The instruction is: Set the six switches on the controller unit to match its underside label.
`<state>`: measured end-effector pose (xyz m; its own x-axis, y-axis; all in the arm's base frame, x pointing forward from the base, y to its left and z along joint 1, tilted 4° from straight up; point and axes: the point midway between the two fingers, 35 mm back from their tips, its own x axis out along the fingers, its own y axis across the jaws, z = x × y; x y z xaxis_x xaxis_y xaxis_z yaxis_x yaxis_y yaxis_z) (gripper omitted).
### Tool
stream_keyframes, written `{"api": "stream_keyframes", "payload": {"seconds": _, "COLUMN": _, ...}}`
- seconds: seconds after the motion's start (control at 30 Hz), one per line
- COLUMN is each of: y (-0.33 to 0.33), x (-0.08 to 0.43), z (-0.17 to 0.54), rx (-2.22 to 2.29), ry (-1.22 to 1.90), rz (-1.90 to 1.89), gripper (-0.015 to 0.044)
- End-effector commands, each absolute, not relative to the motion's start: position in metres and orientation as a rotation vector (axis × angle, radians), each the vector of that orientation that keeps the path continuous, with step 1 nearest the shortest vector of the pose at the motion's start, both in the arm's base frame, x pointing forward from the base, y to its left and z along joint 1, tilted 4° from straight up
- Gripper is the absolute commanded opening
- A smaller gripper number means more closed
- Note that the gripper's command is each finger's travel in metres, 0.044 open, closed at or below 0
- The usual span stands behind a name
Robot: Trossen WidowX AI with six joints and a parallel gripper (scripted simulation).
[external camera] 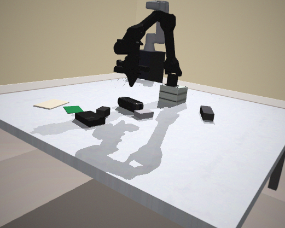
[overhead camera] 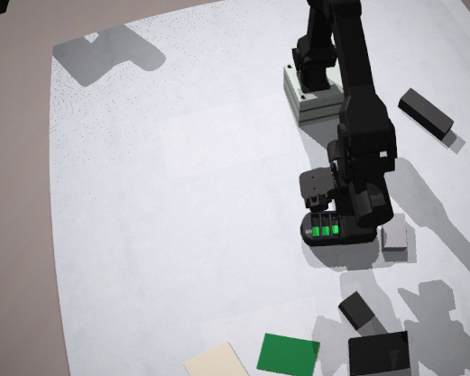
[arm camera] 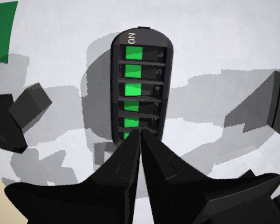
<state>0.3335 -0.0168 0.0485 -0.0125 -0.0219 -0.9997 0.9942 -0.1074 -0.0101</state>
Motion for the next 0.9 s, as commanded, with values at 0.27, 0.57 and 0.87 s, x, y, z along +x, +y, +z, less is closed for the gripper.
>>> {"api": "stream_keyframes", "payload": {"seconds": 0.27, "y": -0.017, "x": 0.333, "z": 0.048, "rx": 1.266, "ry": 1.148, "rz": -1.307, "gripper": 0.0157}}
{"api": "stream_keyframes", "payload": {"seconds": 0.57, "y": -0.017, "x": 0.333, "z": 0.048, "rx": 1.266, "ry": 1.148, "rz": -1.307, "gripper": 0.0394}}
{"api": "stream_keyframes", "payload": {"seconds": 0.87, "y": -0.014, "x": 0.314, "z": 0.023, "rx": 1.271, "ry": 1.141, "rz": -1.324, "gripper": 0.0309}}
